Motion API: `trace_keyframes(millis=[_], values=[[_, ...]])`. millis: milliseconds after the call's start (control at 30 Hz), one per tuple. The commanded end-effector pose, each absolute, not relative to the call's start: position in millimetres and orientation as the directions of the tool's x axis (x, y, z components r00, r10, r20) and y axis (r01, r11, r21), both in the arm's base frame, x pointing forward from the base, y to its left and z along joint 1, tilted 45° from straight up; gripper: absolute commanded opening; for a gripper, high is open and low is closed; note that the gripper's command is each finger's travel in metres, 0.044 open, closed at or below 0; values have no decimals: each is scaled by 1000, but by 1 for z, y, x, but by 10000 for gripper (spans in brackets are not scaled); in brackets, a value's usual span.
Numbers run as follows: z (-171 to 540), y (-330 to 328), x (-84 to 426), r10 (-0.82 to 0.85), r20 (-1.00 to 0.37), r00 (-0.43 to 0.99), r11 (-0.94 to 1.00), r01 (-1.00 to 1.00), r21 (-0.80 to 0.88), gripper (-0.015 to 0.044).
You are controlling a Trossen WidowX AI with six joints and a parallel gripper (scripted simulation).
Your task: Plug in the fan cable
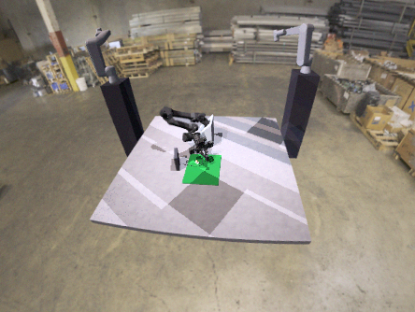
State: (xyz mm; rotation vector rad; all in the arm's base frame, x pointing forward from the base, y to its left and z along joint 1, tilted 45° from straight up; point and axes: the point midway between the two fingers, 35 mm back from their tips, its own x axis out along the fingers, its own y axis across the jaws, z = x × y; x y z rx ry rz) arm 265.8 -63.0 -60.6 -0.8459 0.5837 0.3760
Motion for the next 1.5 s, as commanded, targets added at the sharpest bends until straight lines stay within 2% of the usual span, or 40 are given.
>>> trace_keyframes(millis=[0,1467], values=[[-62,-66,267,85,-612,786,608,-528,-593,0],[-91,-92,261,85,-614,785,608,-529,-592,0]])
